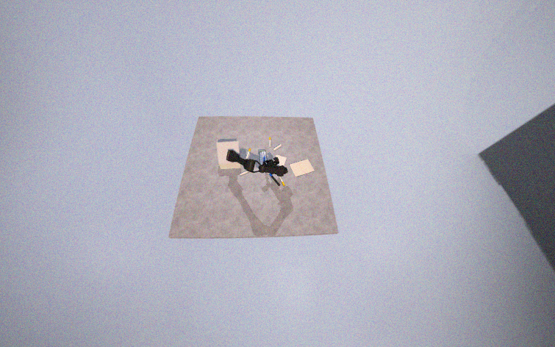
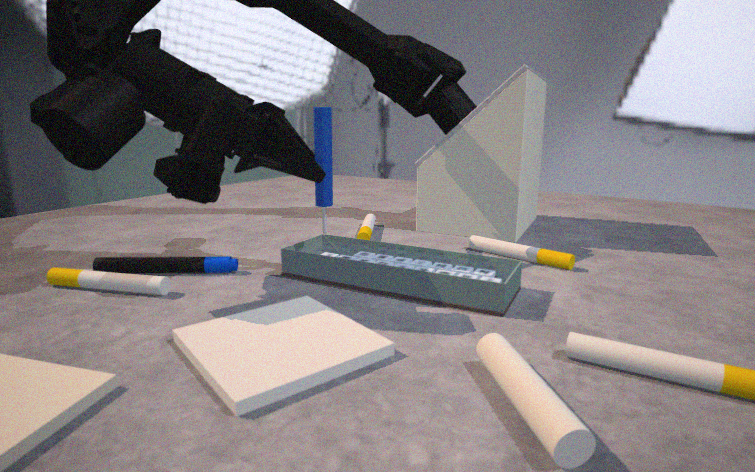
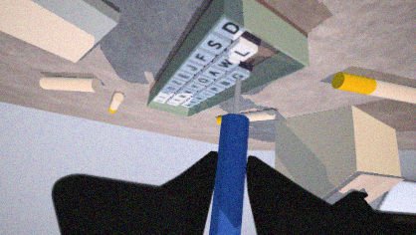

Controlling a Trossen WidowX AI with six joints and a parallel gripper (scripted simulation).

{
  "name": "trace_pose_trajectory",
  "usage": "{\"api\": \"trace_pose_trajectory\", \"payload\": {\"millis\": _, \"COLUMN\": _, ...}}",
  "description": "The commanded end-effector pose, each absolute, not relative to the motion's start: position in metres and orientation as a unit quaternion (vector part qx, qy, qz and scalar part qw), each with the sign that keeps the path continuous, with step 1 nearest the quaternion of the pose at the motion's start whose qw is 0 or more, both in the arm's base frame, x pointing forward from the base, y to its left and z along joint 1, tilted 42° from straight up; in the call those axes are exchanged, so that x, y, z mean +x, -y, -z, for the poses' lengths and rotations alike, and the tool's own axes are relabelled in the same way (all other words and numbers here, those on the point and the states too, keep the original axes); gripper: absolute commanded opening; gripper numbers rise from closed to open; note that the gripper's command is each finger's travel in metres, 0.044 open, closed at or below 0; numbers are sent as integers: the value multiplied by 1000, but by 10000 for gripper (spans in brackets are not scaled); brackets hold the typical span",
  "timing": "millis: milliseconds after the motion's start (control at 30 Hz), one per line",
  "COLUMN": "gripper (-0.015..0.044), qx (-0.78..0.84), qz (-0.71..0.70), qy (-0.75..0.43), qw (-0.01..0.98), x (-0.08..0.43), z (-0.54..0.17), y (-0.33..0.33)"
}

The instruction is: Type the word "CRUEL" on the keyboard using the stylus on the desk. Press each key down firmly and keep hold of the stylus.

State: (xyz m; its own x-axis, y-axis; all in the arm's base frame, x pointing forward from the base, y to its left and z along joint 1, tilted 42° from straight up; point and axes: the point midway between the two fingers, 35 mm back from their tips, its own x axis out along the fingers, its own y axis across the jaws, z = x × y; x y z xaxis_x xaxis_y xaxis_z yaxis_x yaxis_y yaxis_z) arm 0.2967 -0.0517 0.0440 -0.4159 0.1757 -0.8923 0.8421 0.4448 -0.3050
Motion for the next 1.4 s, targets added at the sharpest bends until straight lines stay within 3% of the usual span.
{"api": "trace_pose_trajectory", "payload": {"millis": 0, "gripper": 0, "qx": 339, "qz": 398, "qy": -744, "qw": 416, "x": 296, "z": -38, "y": 55}}
{"api": "trace_pose_trajectory", "payload": {"millis": 167, "gripper": 0, "qx": 339, "qz": 398, "qy": -744, "qw": 416, "x": 296, "z": -38, "y": 55}}
{"api": "trace_pose_trajectory", "payload": {"millis": 267, "gripper": 79, "qx": 339, "qz": 398, "qy": -744, "qw": 416, "x": 296, "z": -36, "y": 56}}
{"api": "trace_pose_trajectory", "payload": {"millis": 300, "gripper": 81, "qx": 339, "qz": 398, "qy": -744, "qw": 416, "x": 296, "z": -35, "y": 56}}
{"api": "trace_pose_trajectory", "payload": {"millis": 1367, "gripper": 81, "qx": 339, "qz": 398, "qy": -744, "qw": 416, "x": 296, "z": -28, "y": 63}}
